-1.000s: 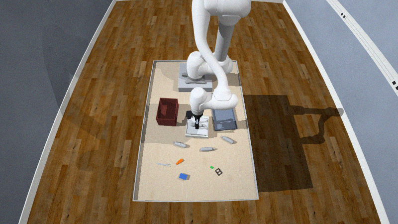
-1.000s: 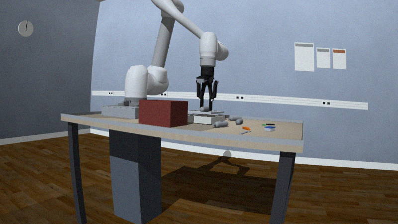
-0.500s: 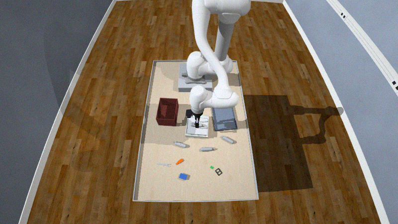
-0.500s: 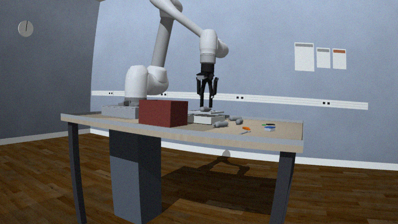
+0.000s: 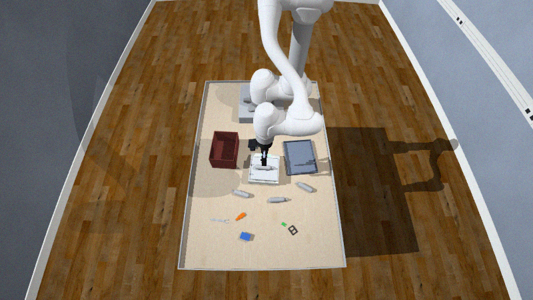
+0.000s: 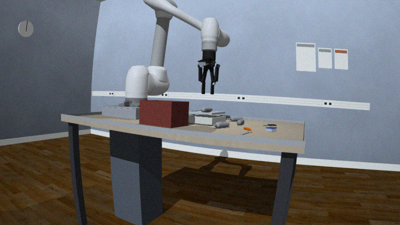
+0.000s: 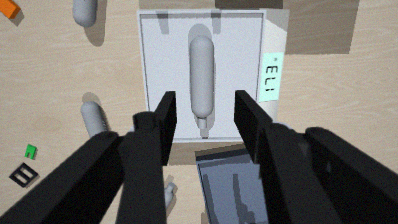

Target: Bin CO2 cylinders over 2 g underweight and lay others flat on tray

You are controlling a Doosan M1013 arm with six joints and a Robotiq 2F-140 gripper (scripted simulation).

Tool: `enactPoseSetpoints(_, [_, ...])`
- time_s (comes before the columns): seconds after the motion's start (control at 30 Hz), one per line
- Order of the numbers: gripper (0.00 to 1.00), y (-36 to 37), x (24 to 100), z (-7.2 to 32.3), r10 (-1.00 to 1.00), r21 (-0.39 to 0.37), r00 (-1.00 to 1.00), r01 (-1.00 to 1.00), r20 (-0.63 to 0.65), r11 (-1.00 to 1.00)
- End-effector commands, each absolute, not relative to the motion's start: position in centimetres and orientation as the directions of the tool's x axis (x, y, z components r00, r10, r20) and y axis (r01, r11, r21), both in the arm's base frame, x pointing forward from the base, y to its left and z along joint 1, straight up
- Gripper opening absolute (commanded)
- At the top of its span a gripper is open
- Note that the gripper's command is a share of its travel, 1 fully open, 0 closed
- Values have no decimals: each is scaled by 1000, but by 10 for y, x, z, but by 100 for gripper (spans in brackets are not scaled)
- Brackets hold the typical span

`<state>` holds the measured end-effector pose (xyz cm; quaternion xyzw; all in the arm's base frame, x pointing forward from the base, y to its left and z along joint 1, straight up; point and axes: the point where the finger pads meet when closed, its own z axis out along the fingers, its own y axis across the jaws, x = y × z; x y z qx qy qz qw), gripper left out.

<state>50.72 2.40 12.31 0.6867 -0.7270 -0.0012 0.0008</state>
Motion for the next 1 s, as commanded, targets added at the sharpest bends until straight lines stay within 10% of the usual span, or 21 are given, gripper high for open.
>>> enactPoseSetpoints(0.0, [39, 24, 508, 132, -998, 3, -57, -998, -1, 57])
enactPoseSetpoints(0.4, [39, 24, 504, 140, -1000, 2, 10, -1000, -1, -10])
enactPoseSetpoints(0.97, [39, 30, 423, 205, -522, 12, 853, -522, 9, -853])
